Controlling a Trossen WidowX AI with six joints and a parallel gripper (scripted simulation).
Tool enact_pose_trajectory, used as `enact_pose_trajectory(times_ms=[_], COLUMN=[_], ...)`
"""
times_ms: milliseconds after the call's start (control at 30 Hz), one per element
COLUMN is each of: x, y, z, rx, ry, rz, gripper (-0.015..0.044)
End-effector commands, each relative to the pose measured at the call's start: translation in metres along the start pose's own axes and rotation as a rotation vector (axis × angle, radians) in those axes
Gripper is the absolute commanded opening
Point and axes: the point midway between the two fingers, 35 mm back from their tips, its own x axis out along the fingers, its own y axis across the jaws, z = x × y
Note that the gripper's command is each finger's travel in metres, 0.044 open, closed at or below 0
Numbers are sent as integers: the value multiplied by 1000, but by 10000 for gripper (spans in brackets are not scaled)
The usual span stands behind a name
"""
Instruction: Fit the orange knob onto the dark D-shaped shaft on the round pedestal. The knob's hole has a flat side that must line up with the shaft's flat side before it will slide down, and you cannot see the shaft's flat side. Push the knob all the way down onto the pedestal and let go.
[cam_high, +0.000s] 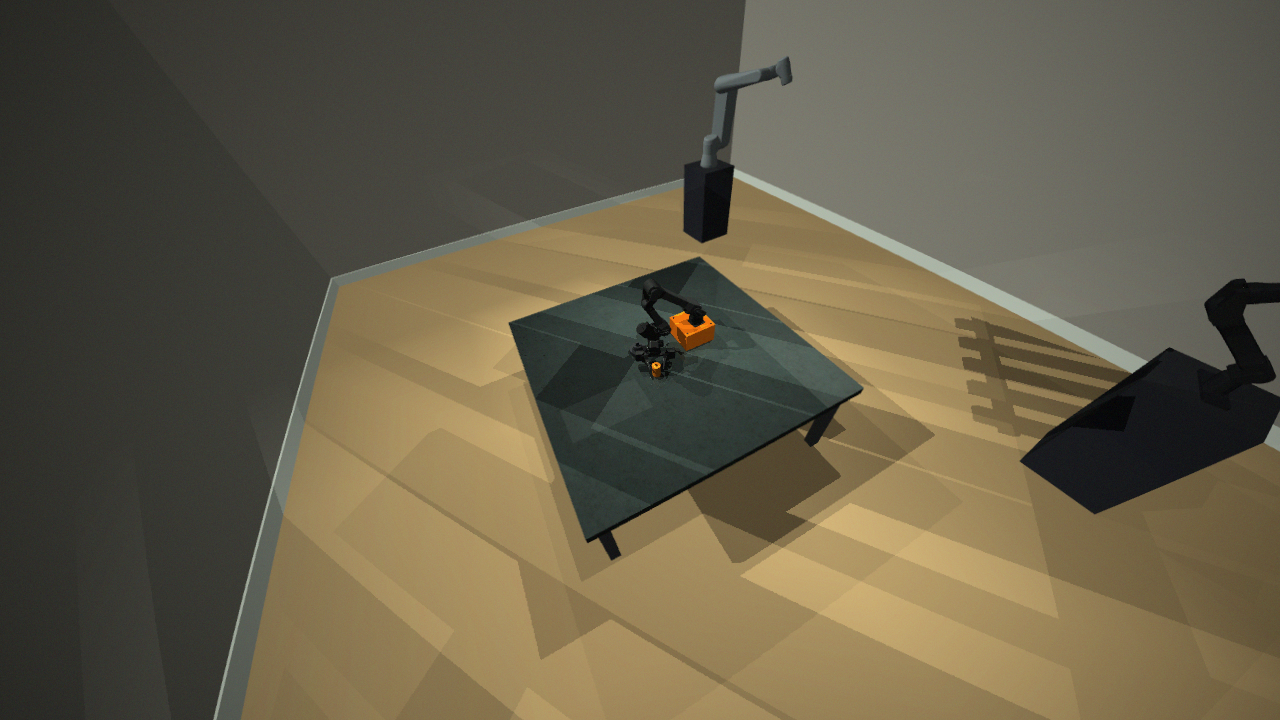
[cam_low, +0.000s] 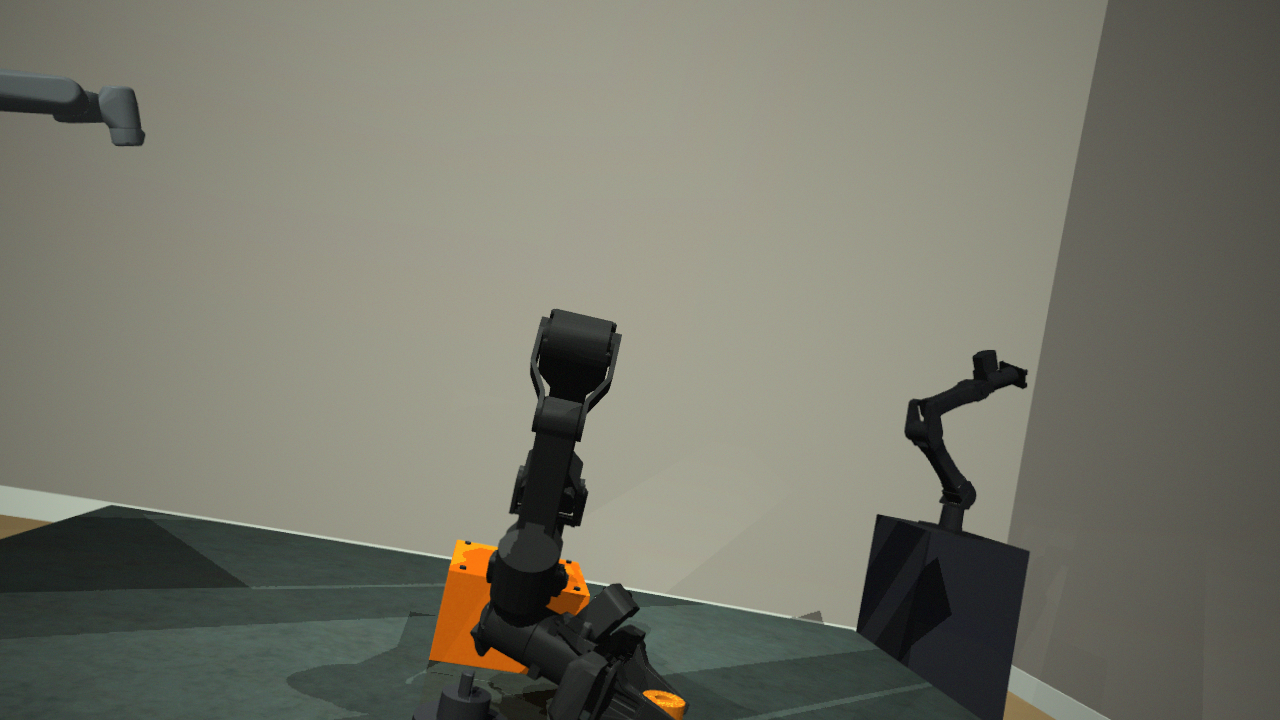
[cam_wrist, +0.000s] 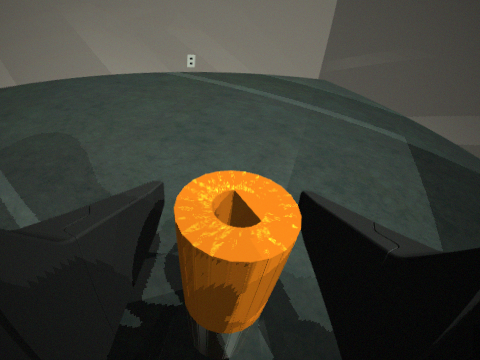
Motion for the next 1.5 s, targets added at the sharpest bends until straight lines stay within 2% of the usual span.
enact_pose_trajectory(times_ms=[0, 100, 400, 767, 967, 1033, 1233, 1400, 1467], x=[0, 0, 0, -16, -16, -6, 28, 34, 35], y=[0, 0, 0, -4, -4, -15, -41, -38, -40], z=[0, 0, 1, 74, 77, 72, 56, 60, 69], rx=[3, 3, 3, -1, 4, 40, 153, 157, 117], ry=[0, 0, 0, 0, 7, 71, 425, 769, 845], rz=[0, 0, 0, 0, -3, -22, -70, -66, -76], gripper=[365, 440, 440, 440, 440, 440, 440, 440, 440])
